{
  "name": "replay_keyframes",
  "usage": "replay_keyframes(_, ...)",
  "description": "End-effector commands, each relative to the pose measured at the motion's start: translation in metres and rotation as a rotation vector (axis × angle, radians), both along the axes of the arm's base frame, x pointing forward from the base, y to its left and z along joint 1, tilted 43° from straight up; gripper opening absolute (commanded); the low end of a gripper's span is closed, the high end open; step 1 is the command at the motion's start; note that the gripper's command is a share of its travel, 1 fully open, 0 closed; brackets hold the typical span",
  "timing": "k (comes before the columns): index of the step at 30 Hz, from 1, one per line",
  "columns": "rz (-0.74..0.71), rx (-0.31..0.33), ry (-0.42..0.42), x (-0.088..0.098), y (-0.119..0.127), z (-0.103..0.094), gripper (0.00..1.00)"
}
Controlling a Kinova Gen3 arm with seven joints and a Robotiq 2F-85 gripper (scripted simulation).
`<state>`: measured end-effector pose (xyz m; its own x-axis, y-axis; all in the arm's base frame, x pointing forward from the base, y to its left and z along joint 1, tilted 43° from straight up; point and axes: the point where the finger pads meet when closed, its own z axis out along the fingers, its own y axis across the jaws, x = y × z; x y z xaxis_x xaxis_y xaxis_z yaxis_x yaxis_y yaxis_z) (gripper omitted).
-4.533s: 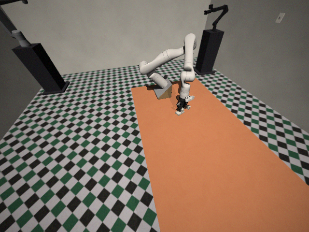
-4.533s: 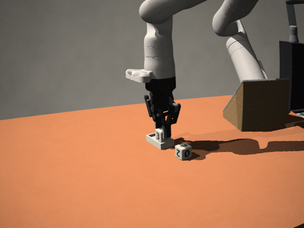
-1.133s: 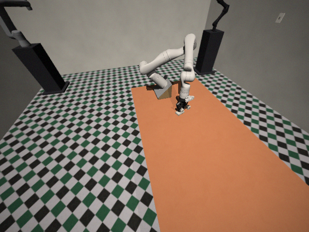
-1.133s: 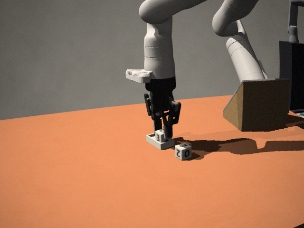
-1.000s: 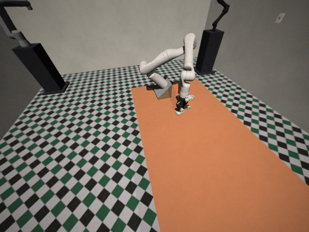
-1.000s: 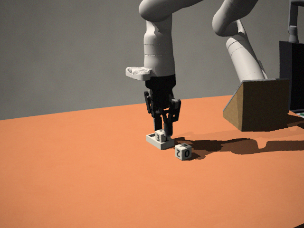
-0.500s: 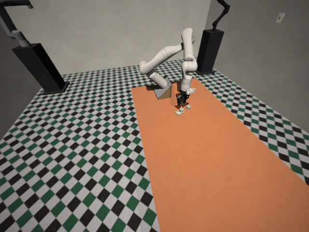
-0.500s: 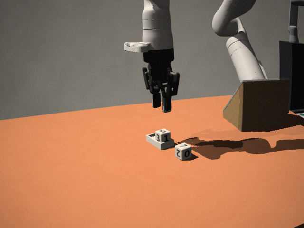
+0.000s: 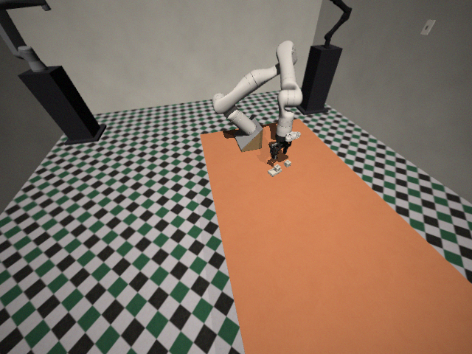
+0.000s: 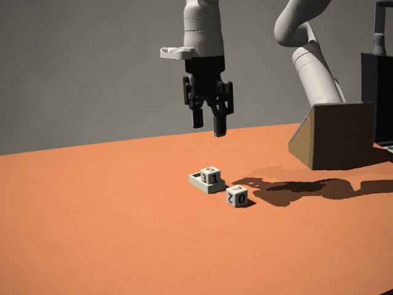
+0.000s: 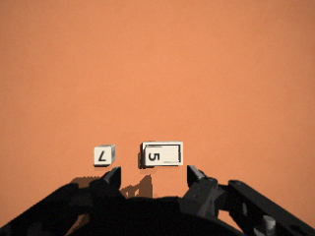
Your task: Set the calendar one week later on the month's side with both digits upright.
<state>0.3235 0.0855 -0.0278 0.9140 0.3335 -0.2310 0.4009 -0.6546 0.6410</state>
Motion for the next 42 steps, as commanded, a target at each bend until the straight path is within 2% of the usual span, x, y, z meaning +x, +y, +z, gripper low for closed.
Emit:
replay_keyframes(1,0.001,0.001,-0.001,0.000,0.001,0.000,1.00)
replay_keyframes(18,0.004,0.001,0.002,0.000,0.001,0.000,1.00)
replay_keyframes(24,0.037,-0.003,0.034,-0.001,0.002,-0.002,1.00)
replay_keyframes(33,0.191,-0.020,0.183,-0.004,0.006,-0.011,1.00)
replay_keyframes(35,0.191,-0.020,0.183,-0.004,0.006,-0.011,1.00)
replay_keyframes(42,0.393,-0.040,0.376,-0.009,0.013,-0.024,1.00)
